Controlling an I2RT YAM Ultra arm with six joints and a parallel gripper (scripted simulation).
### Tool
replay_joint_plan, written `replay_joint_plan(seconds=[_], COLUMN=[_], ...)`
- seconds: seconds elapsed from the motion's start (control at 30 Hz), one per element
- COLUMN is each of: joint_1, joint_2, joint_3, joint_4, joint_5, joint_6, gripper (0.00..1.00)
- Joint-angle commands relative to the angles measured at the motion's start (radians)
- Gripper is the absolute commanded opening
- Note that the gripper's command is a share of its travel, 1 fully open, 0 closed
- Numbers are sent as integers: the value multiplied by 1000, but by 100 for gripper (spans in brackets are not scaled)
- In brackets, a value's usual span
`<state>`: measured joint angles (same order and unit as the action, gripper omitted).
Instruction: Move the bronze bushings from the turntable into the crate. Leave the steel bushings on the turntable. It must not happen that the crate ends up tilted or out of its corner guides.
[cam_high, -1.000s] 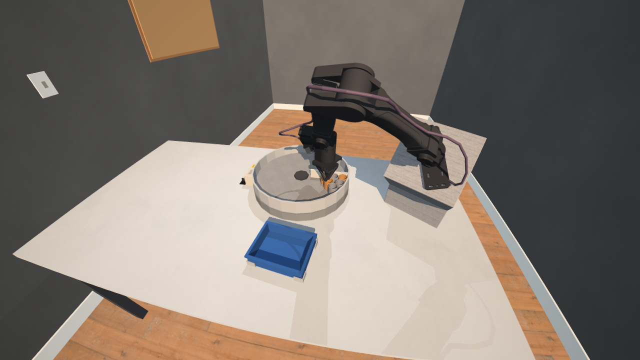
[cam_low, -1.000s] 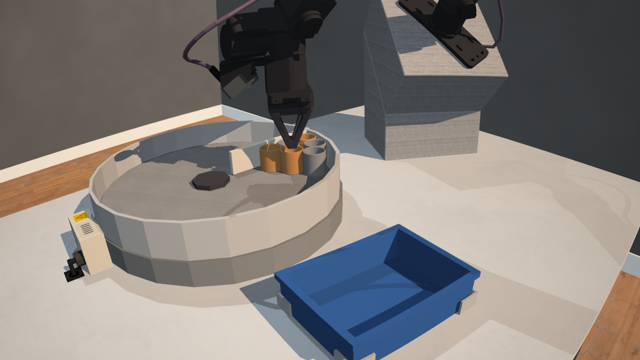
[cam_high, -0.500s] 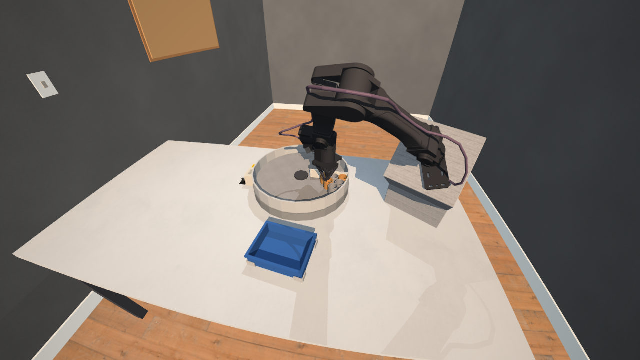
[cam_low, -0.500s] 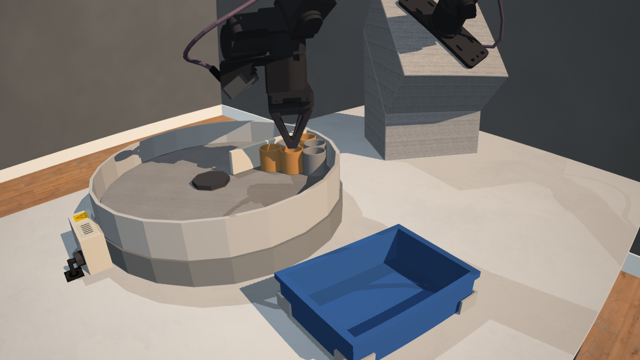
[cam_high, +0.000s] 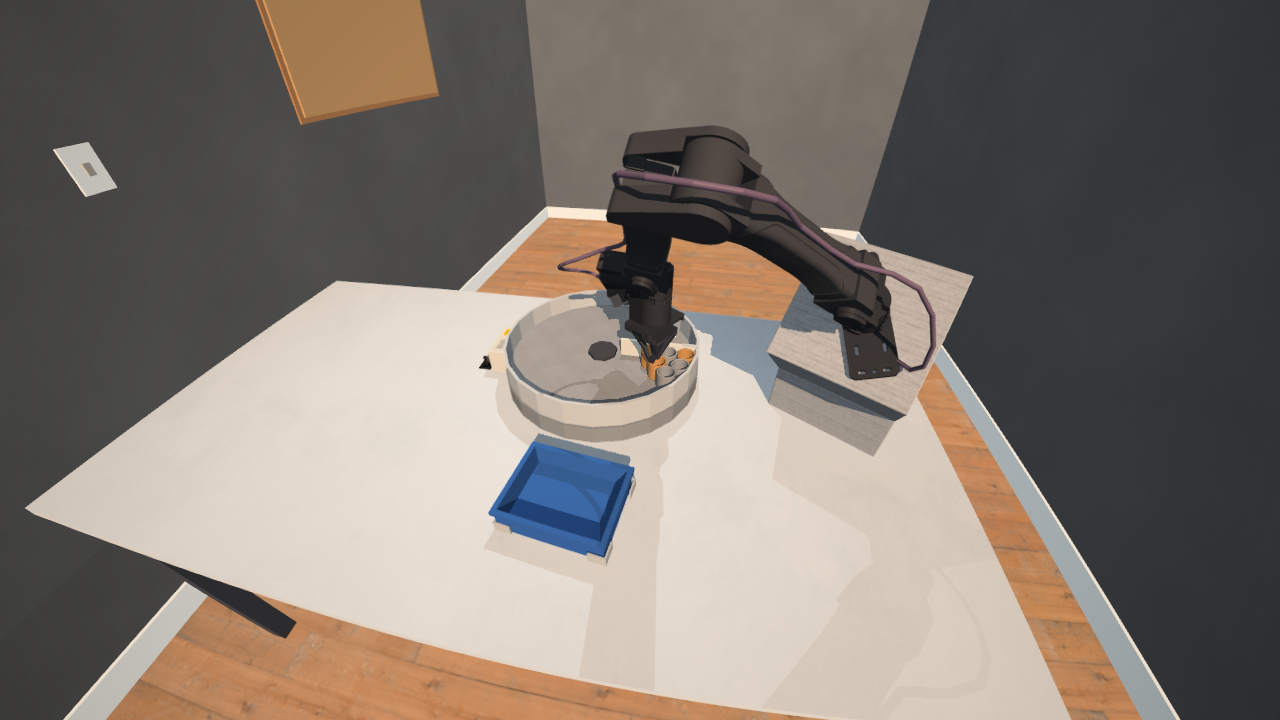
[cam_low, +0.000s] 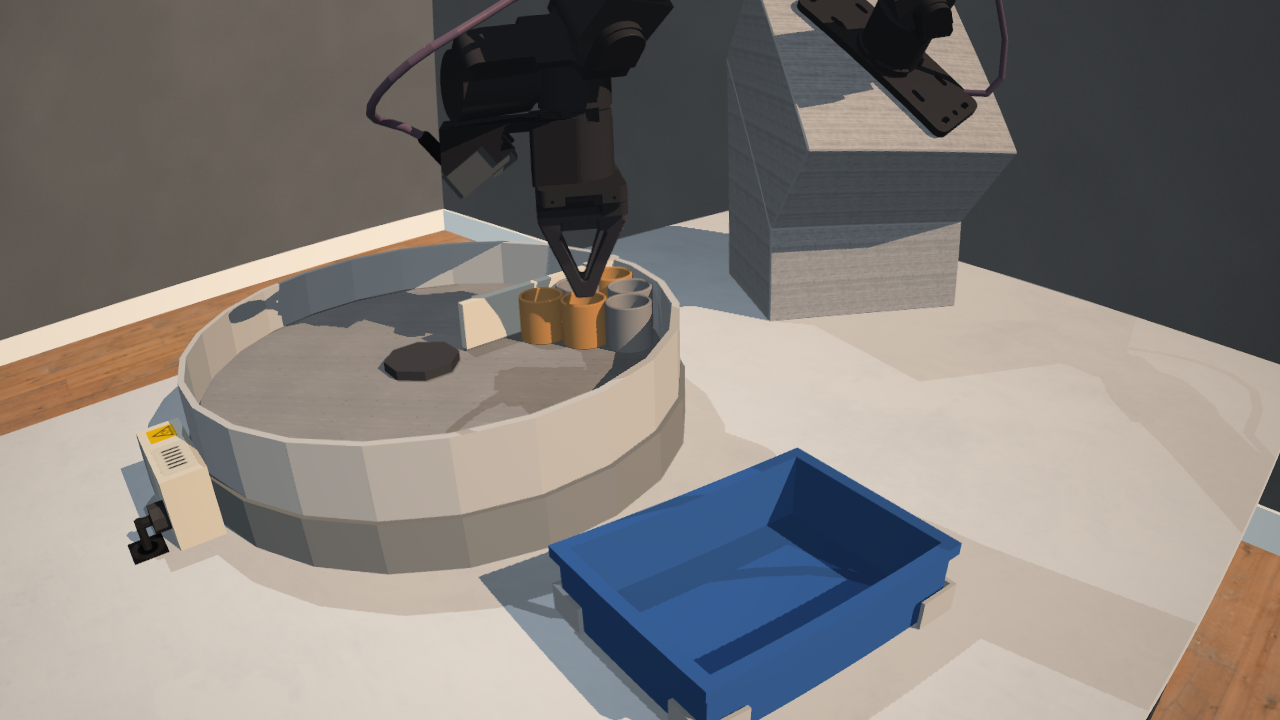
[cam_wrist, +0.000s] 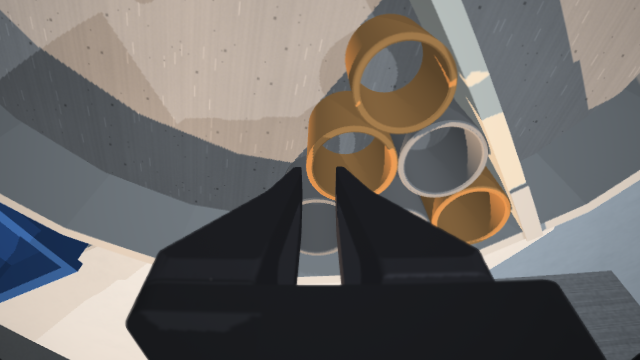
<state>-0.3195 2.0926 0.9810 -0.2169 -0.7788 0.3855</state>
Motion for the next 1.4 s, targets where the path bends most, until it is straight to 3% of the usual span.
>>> replay_joint_plan(seconds=[0.0, 0.23, 1.37], joint_1=[-25, 0, -7], joint_2=[-7, 21, 21], joint_3=[26, 27, 27], joint_4=[-17, 26, 27], joint_5=[6, 12, 12], joint_6=[-6, 19, 17], gripper=[15, 15, 15])
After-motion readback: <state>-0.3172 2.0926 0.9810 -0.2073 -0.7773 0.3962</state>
